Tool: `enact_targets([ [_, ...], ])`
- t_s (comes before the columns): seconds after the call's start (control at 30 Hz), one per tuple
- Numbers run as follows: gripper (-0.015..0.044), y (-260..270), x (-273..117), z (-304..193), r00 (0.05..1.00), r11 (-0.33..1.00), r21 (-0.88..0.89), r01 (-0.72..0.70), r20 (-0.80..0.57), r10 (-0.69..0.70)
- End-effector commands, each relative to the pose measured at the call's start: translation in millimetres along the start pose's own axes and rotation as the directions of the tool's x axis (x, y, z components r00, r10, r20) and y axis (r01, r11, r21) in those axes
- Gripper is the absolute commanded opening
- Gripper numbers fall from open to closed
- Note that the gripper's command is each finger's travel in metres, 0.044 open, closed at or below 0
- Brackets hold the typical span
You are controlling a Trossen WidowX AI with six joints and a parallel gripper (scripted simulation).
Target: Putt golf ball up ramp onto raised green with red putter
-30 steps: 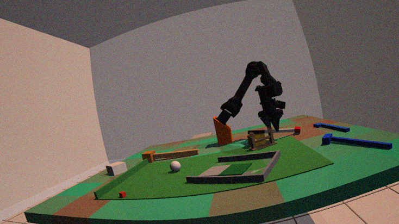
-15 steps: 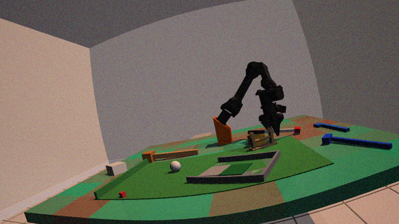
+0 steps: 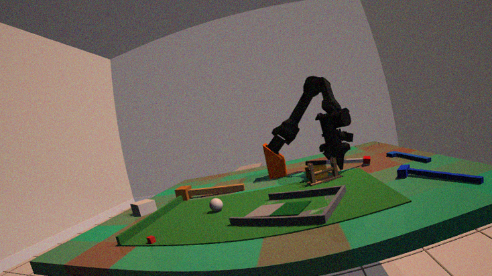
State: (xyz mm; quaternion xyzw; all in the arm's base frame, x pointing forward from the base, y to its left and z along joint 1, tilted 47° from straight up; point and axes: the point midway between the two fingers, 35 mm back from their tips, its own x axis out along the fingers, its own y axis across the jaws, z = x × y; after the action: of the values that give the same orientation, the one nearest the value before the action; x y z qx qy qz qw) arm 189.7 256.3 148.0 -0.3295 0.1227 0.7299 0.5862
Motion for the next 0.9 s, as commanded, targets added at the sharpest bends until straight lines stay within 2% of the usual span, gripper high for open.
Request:
enact_targets([
  [0.0, 0.0204, -0.2, -0.3, 0.4, 1.0, 1.0, -0.002, 0.0, 0.001, 0.0],
  [0.2, 0.0046, -0.2, -0.3, 0.4, 1.0, 1.0, -0.002, 0.0, 0.001, 0.0],
  [0.5, 0.0, -1.2, -5.4, -0.1, 1.0, 1.0, -0.002, -0.001, -0.002, 0.001],
  [0.87, 0.0, -4.6, -62.5, 0.3, 1.0, 1.0, -0.002, -0.007, -0.015, 0.007],
])
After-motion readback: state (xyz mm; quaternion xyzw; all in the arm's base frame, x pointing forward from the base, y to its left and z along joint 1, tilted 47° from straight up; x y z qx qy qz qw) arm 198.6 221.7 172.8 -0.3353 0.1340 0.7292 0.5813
